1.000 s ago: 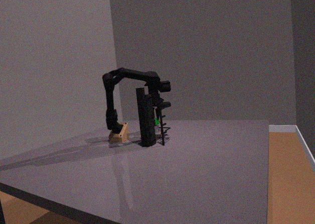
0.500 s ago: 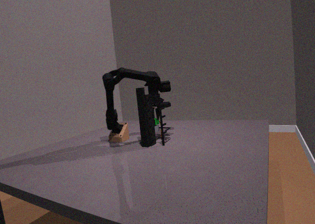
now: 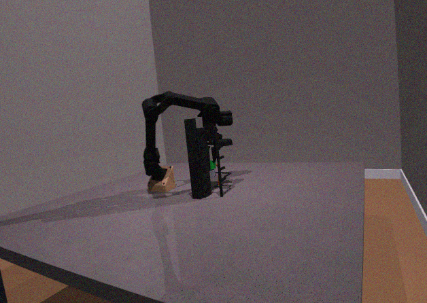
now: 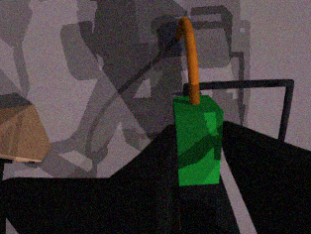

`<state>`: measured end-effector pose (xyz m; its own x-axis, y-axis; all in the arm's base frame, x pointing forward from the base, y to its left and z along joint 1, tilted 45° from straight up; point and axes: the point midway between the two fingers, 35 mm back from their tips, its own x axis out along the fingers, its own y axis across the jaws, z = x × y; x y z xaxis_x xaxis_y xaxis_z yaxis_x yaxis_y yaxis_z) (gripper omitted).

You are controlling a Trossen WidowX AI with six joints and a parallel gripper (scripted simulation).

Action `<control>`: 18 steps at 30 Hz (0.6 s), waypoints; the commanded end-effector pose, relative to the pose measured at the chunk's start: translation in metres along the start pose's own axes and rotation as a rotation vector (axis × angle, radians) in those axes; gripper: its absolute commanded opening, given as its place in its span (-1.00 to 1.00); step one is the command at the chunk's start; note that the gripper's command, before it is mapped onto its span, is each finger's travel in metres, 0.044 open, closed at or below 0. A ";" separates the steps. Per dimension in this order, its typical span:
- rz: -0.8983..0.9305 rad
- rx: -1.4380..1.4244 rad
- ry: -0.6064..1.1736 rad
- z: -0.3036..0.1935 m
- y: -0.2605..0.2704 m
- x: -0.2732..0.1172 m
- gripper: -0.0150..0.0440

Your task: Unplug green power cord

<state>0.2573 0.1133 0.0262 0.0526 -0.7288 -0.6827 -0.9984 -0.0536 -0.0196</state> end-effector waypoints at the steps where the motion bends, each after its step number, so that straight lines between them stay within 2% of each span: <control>1: -0.009 -0.001 -0.054 0.028 -0.001 -0.008 -0.49; 14: -0.010 -0.001 -0.056 0.049 0.000 -0.013 -0.49; 18: -0.011 -0.002 -0.053 0.036 -0.002 -0.007 -0.14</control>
<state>0.2539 0.1510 0.0014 0.0637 -0.6896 -0.7214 -0.9975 -0.0668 -0.0242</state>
